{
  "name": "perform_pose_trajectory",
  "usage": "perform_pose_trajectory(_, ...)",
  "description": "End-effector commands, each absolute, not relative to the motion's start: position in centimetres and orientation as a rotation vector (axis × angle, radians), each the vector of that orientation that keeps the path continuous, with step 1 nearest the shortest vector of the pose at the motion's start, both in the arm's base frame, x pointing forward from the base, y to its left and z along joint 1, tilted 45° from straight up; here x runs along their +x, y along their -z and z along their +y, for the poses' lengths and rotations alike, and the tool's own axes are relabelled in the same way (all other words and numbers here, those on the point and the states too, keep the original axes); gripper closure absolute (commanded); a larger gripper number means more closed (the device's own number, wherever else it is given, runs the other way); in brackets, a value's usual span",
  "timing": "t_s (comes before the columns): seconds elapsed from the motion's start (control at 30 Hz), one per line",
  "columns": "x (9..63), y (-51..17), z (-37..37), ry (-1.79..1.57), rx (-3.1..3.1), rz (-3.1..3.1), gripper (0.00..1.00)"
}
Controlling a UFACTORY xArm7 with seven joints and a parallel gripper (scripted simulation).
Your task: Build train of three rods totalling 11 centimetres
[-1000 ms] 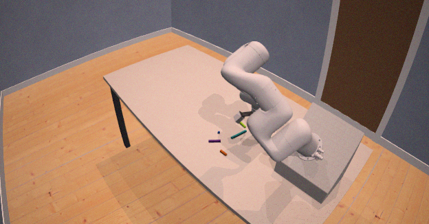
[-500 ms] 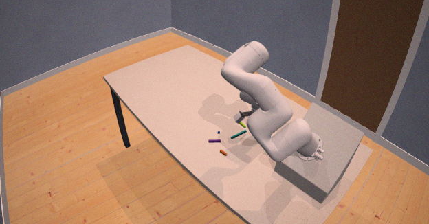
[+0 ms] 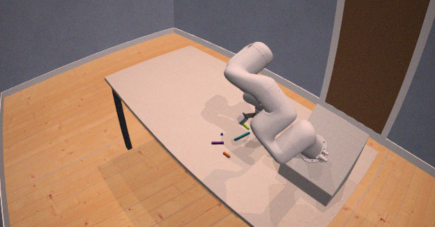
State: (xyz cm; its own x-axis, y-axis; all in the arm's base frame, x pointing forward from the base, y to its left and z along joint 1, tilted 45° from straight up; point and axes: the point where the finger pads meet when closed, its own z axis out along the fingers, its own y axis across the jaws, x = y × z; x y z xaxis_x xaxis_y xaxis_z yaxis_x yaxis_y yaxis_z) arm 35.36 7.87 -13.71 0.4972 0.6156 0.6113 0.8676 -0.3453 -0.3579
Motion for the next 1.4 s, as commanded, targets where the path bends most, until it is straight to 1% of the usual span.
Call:
perform_pose_trajectory(0.0,35.5,13.6,7.6,0.494,-2.088,-1.212,0.76)
perform_pose_trajectory(0.23,35.5,12.9,6.9,0.494,-2.088,-1.212,0.76)
perform_pose_trajectory(0.63,35.5,8.6,2.6,0.494,-2.088,-1.212,0.76)
perform_pose_trajectory(1.03,35.5,7.3,1.3,0.494,-2.088,-1.212,0.76)
perform_pose_trajectory(1.07,35.5,7.3,1.3,0.494,-2.088,-1.212,0.00)
perform_pose_trajectory(1.37,35.5,7.3,1.3,0.494,-2.088,-1.212,0.00)
